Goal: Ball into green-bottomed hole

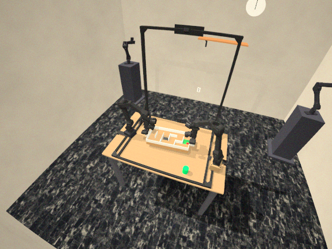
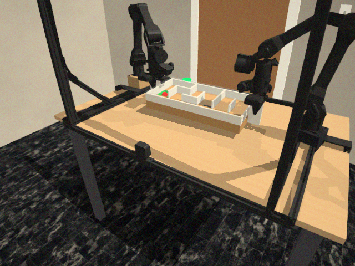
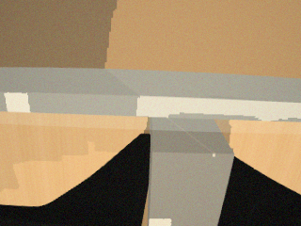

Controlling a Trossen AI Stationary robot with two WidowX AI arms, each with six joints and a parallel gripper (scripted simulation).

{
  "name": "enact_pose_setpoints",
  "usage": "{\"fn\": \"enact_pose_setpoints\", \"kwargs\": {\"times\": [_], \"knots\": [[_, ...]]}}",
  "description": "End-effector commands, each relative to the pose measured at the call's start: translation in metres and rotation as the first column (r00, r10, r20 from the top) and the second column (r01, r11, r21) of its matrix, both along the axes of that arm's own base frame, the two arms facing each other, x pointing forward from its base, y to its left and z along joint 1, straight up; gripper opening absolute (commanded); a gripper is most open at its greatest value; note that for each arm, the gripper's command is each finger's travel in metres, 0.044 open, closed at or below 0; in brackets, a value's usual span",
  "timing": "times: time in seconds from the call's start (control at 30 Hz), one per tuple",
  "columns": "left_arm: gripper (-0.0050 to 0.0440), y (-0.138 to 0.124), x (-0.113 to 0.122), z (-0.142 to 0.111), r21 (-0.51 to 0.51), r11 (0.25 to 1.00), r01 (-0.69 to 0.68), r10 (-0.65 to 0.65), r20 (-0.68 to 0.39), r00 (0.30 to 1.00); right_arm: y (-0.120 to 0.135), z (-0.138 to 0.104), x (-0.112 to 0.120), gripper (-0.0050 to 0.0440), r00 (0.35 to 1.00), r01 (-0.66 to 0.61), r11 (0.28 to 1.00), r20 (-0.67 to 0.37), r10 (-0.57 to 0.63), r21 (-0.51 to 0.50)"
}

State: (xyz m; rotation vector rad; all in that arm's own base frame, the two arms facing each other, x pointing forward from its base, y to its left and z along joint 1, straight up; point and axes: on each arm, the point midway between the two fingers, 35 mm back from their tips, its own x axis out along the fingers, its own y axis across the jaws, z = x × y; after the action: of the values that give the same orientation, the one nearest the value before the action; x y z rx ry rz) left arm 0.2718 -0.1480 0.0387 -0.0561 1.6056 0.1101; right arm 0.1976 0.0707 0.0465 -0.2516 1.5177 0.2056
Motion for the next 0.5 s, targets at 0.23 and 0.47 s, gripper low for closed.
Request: {"fn": "enact_pose_setpoints", "kwargs": {"times": [0.23, 0.47], "knots": [[0.002, -0.002, -0.001, -0.013, 0.011, 1.0, 0.0, 0.0, 0.056, 0.998, 0.001, 0.014, 0.001, 0.002, 0.999, -0.001, 1.0, -0.054, 0.0, -0.022], [0.002, -0.001, 0.0, -0.036, -0.023, 1.0, -0.001, 0.001, 0.037, 0.999, 0.0, -0.02, 0.0, 0.002, 0.999, -0.001, 1.0, -0.042, 0.002, 0.014]]}}
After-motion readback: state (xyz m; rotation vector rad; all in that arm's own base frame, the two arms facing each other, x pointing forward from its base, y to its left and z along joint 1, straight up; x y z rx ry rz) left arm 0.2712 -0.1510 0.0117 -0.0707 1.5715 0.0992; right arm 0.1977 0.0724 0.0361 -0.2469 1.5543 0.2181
